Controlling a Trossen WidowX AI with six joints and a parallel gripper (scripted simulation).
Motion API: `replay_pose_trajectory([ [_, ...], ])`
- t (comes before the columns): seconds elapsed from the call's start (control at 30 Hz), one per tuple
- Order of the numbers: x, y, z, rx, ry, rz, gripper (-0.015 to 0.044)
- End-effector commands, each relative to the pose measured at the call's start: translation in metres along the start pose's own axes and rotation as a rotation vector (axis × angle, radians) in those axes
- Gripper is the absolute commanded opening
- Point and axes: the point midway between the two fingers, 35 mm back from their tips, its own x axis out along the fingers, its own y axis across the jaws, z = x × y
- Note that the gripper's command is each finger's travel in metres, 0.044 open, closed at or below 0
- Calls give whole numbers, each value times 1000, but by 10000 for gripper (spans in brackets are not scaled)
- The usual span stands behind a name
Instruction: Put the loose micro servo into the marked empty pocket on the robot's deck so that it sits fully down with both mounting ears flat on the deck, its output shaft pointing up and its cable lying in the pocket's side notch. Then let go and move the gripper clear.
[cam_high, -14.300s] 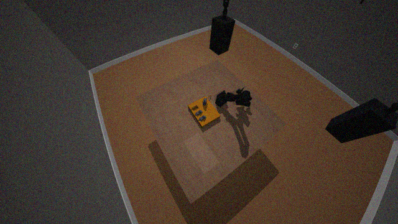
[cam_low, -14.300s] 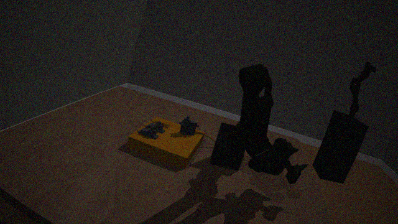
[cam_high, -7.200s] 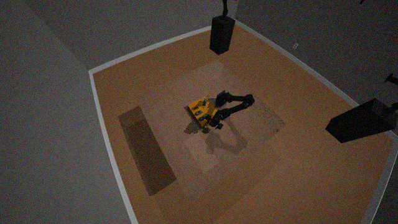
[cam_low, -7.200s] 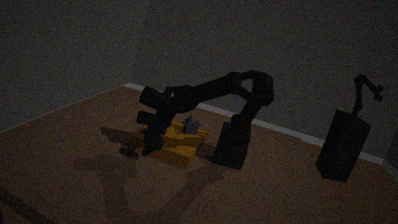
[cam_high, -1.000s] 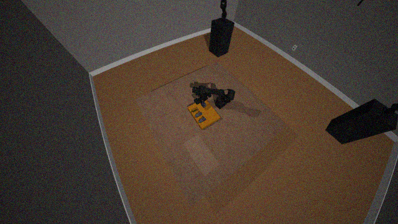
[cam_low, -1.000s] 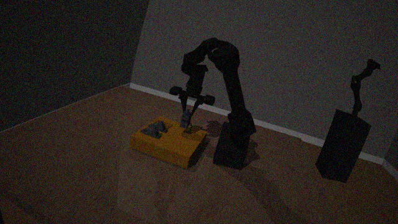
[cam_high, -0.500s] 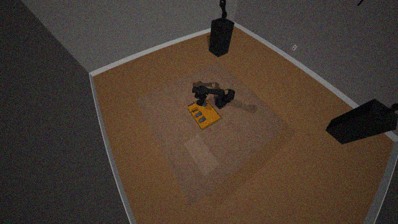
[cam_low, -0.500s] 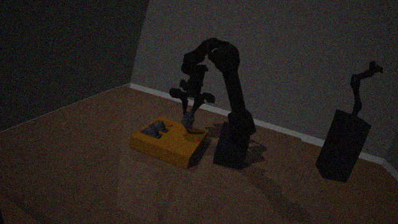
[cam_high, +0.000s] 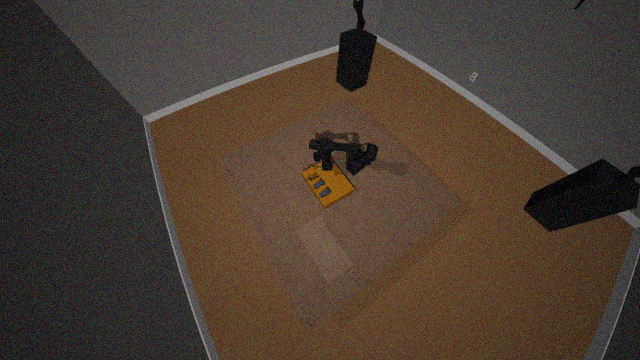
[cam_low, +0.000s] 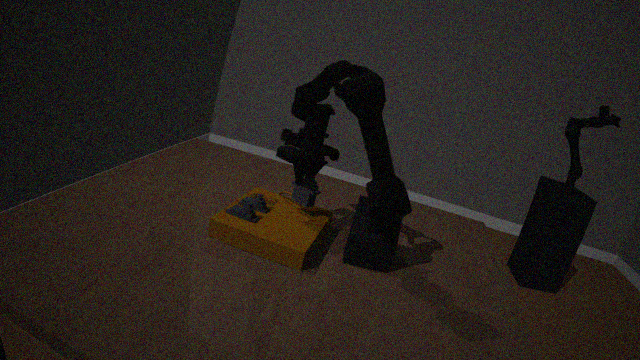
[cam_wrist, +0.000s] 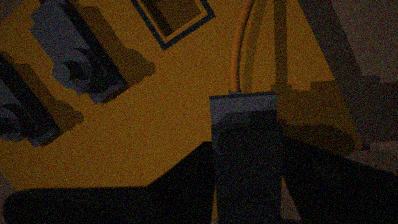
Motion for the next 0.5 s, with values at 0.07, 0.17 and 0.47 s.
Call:
replay_pose_trajectory([
  [0.07, -1, 0, 1, -188, -4, 3, 0],
  [0.17, -1, 0, 1, -292, -4, 3, 0],
  [0.47, -1, 0, 1, -449, -4, 3, 0],
])
